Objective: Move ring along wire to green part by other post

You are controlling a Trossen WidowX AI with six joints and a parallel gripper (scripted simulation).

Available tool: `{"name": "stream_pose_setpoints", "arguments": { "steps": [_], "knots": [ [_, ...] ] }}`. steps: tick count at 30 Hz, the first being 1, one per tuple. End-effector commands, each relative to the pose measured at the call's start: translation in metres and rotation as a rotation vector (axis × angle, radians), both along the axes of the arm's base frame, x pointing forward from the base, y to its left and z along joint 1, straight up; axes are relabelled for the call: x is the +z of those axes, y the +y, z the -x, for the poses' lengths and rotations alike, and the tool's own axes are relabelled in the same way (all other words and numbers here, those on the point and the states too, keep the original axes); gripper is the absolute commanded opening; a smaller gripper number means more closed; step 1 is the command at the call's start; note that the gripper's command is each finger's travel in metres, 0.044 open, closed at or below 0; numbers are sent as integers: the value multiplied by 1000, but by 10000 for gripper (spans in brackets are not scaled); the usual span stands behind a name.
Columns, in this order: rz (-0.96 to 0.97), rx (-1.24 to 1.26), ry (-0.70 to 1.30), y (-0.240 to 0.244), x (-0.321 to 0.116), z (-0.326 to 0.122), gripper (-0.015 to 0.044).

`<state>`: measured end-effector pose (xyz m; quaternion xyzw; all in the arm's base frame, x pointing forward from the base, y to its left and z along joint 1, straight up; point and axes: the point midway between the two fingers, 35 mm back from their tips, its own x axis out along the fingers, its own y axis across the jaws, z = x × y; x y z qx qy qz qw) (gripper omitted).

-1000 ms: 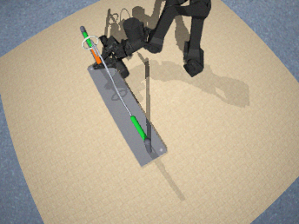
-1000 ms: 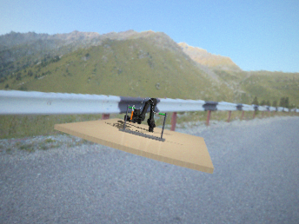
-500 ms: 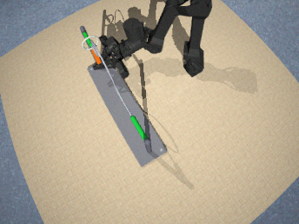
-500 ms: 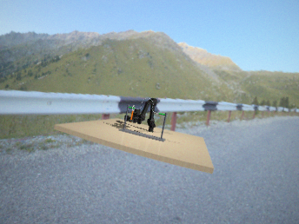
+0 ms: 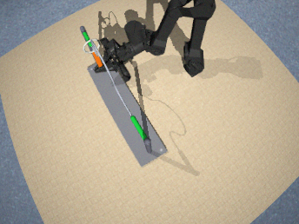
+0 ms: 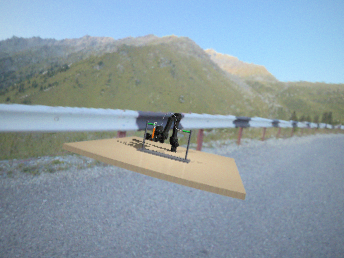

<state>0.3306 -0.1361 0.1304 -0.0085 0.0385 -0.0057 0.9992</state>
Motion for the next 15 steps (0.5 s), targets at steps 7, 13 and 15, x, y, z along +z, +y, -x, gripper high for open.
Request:
{"name": "stream_pose_setpoints", "arguments": {
  "steps": [7,13,15],
  "knots": [
    [-24,-3,3,13,0,1,-150],
    [-50,-3,3,23,0,1,-150],
    [-65,-2,3,27,0,1,-150]
  ]
}}
